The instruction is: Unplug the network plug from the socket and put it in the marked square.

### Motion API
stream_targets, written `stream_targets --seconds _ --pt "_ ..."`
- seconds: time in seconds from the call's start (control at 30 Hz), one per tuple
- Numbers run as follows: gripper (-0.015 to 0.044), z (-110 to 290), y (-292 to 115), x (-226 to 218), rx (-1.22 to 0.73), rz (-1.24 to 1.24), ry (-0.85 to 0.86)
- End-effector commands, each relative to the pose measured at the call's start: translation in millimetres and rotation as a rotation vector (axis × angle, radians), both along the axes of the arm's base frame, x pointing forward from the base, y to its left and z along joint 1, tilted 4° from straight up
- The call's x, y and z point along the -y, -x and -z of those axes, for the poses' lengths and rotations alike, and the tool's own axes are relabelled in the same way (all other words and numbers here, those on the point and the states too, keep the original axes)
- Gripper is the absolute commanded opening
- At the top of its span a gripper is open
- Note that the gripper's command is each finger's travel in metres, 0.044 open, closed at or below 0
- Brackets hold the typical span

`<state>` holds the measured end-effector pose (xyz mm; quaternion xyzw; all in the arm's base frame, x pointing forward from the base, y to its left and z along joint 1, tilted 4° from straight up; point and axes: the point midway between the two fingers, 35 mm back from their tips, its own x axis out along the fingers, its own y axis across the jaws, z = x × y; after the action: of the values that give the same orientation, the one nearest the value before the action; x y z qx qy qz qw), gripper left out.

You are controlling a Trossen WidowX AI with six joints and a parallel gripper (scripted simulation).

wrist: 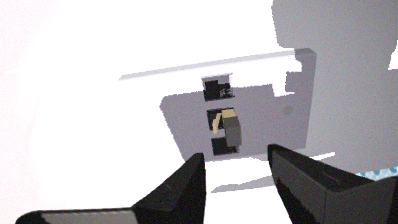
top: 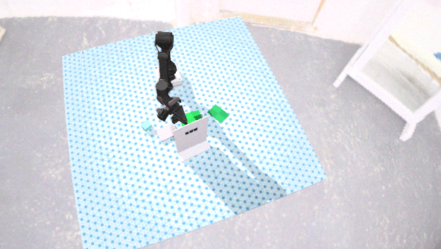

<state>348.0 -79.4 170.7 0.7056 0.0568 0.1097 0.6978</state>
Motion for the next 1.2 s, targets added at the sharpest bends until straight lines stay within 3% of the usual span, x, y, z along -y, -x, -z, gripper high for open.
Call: stream_targets --seconds 0.0,0.5,1.17 --pt "0.0156 -2 -10 2 0.006 0.006 0.007" --pt "0.0156 -4 -28 1 0.008 0.006 0.007" --pt "0.0023 -4 -28 1 0.008 0.006 0.007"
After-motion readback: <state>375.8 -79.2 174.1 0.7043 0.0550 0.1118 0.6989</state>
